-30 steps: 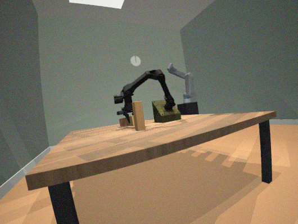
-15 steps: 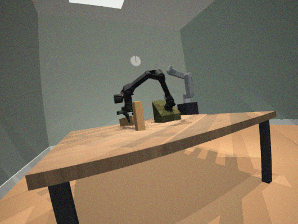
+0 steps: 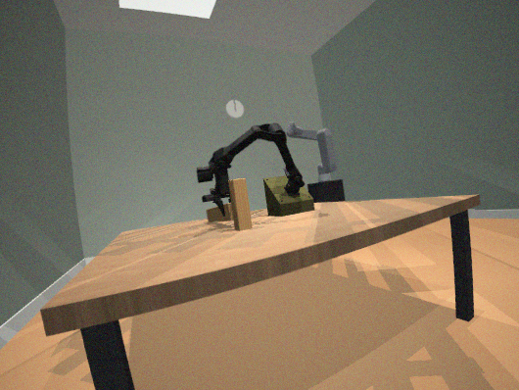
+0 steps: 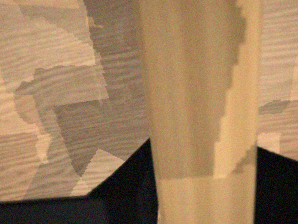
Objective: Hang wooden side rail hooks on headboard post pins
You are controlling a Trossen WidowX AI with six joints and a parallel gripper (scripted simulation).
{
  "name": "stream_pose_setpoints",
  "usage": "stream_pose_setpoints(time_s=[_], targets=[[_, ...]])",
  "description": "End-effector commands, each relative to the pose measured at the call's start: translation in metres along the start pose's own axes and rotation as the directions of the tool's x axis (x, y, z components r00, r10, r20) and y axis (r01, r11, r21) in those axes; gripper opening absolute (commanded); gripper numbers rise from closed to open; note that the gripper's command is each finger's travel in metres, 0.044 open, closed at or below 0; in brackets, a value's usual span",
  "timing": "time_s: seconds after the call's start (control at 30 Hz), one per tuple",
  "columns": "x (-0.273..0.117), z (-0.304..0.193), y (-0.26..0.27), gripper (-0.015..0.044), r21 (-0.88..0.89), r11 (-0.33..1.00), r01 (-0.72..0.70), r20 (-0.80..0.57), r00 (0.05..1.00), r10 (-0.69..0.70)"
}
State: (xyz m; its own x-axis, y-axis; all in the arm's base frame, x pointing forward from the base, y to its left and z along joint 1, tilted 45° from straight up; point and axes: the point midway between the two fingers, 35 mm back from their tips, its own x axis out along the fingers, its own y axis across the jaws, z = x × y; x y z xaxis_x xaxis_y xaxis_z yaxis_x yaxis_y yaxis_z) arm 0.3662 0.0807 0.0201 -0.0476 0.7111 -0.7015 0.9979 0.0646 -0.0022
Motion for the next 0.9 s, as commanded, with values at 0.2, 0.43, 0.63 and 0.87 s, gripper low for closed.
stream_pose_setpoints(time_s=[0.2, 0.43, 0.63, 0.87], targets=[[-0.0056, 0.0004, 0.0041, 0.0, 0.001, 1.0, -0.018, 0.012, 1.0, 0.018], [-0.0048, -0.0004, 0.0049, 0.0, 0.001, 1.0, -0.018, 0.012, 1.0, 0.018], [-0.0042, -0.0011, 0.0049, 0.0, 0.001, 1.0, -0.018, 0.012, 1.0, 0.018], [-0.0036, -0.0019, 0.0041, 0.0, 0.001, 1.0, -0.018, 0.012, 1.0, 0.018]])
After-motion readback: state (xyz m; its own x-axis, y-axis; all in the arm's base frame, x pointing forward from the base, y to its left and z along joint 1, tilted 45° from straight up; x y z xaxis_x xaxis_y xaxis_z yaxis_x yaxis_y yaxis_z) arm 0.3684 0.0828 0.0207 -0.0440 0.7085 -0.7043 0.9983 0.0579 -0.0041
